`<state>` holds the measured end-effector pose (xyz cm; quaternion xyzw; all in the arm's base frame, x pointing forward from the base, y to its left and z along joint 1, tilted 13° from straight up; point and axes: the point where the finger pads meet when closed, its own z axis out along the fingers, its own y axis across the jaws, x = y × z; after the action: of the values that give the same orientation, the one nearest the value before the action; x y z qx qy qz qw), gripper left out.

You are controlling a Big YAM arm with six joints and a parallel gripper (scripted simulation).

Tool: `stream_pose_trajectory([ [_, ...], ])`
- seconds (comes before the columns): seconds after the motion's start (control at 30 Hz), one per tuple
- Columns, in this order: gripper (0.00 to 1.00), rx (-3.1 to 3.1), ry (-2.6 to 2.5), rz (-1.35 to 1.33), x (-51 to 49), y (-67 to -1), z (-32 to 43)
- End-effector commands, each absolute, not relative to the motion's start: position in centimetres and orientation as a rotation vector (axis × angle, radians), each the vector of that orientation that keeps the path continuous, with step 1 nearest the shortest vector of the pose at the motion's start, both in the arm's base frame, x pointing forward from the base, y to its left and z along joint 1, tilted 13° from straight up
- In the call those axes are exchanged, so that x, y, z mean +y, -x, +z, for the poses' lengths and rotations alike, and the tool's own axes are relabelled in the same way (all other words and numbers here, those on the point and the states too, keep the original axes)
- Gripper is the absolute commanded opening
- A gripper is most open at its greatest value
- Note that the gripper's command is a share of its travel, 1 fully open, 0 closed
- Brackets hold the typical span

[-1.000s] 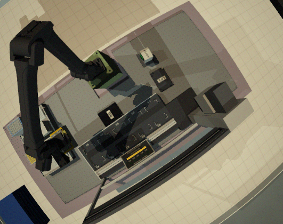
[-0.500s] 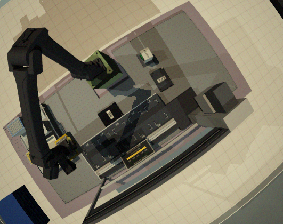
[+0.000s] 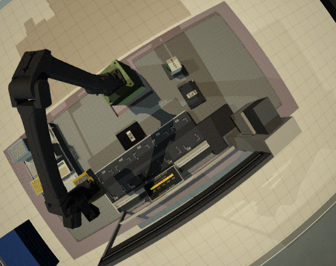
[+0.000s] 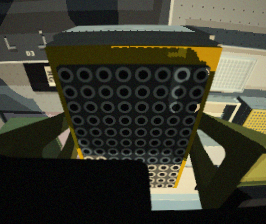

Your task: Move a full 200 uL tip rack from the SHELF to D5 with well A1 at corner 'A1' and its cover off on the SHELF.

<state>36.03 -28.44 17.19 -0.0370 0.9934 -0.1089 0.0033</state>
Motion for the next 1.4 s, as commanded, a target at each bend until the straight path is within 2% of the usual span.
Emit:
stream_pose_trajectory([
  [0.0, 0.0, 3.06, 0.1, -0.386, -28.7, -39.6, 19.8],
  [0.4, 0.0, 3.058, 0.101, -0.383, -28.2, -44.5, 19.9],
  [0.47, 0.0, 3.021, 0.083, -0.41, -28.4, -44.0, 21.9],
  [1.37, 0.0, 3.033, 0.08, -0.403, -28.6, -43.5, 21.3],
])
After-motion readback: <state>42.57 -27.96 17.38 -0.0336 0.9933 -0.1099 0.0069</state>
